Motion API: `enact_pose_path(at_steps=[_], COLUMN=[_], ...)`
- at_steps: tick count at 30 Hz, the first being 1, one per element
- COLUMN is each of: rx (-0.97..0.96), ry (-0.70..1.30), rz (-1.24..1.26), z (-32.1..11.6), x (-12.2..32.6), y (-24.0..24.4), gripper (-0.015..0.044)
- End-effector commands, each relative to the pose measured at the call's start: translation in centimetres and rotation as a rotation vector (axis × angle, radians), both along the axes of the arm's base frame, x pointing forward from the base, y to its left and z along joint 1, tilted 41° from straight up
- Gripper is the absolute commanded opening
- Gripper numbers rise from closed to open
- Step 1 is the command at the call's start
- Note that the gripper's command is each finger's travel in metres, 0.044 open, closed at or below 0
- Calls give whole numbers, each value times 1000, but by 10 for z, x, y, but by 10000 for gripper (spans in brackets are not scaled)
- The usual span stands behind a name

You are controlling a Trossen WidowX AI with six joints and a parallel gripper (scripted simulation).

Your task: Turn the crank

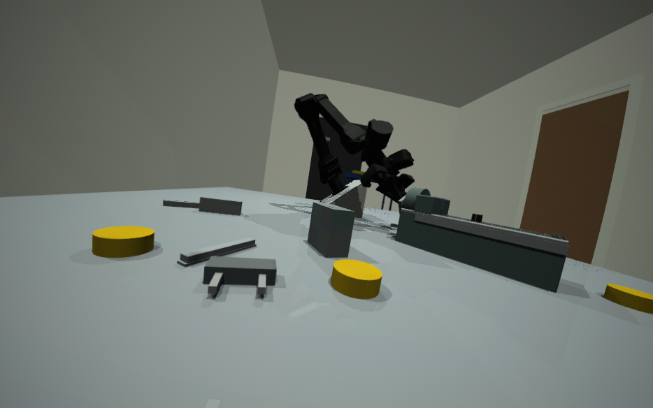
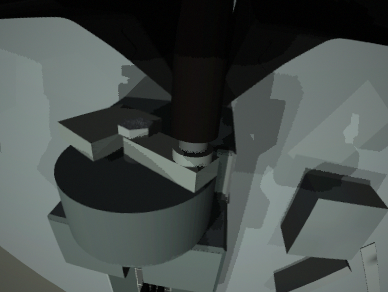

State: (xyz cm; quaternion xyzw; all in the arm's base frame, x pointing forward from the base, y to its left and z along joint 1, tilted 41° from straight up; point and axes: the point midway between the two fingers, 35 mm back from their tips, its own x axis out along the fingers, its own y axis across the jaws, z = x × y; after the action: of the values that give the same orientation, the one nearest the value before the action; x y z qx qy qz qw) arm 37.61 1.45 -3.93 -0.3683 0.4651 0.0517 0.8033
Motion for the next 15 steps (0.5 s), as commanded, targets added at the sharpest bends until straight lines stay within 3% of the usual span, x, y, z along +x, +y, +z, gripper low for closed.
enact_pose_path(at_steps=[1, 15], rx=[-1, -1], ry=[-1, -1], rz=[3, 3], z=[0, 5], x=[0, 1], y=[0, 1], gripper=[0, 0])
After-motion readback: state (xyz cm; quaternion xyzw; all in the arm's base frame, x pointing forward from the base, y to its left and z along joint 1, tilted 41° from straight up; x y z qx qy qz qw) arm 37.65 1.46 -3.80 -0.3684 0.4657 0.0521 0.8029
